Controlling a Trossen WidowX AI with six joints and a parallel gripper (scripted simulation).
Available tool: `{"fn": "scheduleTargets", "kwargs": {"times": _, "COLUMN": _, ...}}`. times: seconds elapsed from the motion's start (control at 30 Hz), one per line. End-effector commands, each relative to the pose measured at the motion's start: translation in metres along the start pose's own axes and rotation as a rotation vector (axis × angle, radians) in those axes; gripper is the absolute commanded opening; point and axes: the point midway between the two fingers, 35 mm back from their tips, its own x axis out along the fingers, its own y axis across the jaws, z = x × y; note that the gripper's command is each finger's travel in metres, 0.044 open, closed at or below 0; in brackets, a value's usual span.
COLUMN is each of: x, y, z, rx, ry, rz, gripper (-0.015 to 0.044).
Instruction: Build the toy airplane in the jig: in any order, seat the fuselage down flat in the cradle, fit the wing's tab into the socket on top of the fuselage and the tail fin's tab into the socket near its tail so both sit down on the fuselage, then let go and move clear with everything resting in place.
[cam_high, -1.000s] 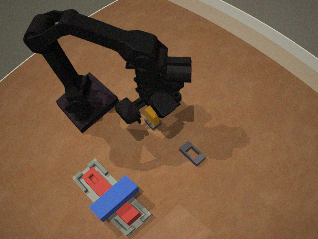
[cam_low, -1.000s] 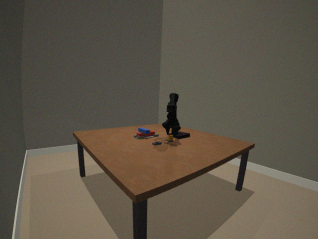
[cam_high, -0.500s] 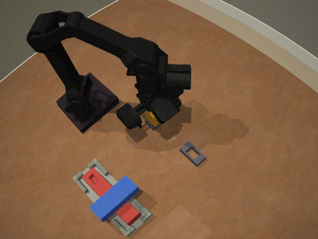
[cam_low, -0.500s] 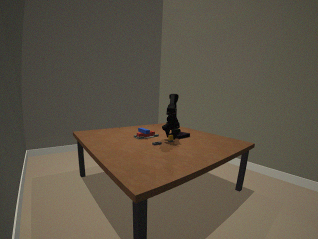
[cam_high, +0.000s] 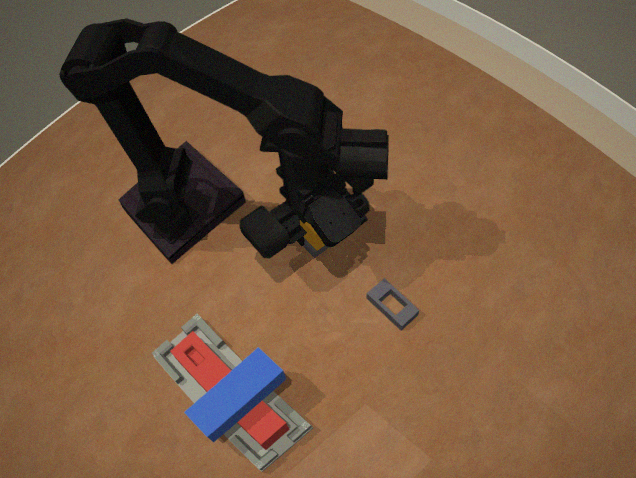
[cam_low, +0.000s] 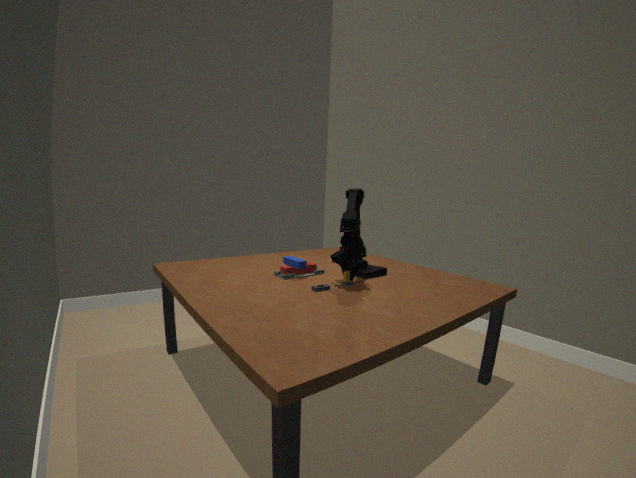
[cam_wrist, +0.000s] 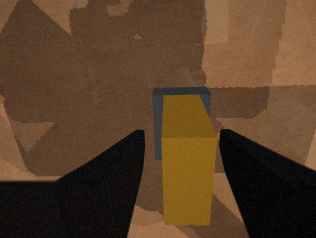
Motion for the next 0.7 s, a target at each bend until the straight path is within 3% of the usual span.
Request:
{"fn": "scheduleTargets", "kwargs": {"times": 0.0, "x": 0.0, "y": 0.0, "z": 0.0, "rx": -0.004, "ry": -0.003, "rz": -0.001, "gripper": 0.0099}}
{"fn": "scheduleTargets", "kwargs": {"times": 0.3, "x": 0.0, "y": 0.0, "z": 0.0, "rx": -0.004, "ry": -0.003, "rz": -0.001, "gripper": 0.0}}
{"fn": "scheduleTargets", "kwargs": {"times": 0.67, "x": -0.013, "y": 0.013, "z": 0.012, "rx": -0.009, "ry": -0.055, "rz": 0.057, "gripper": 0.0}}
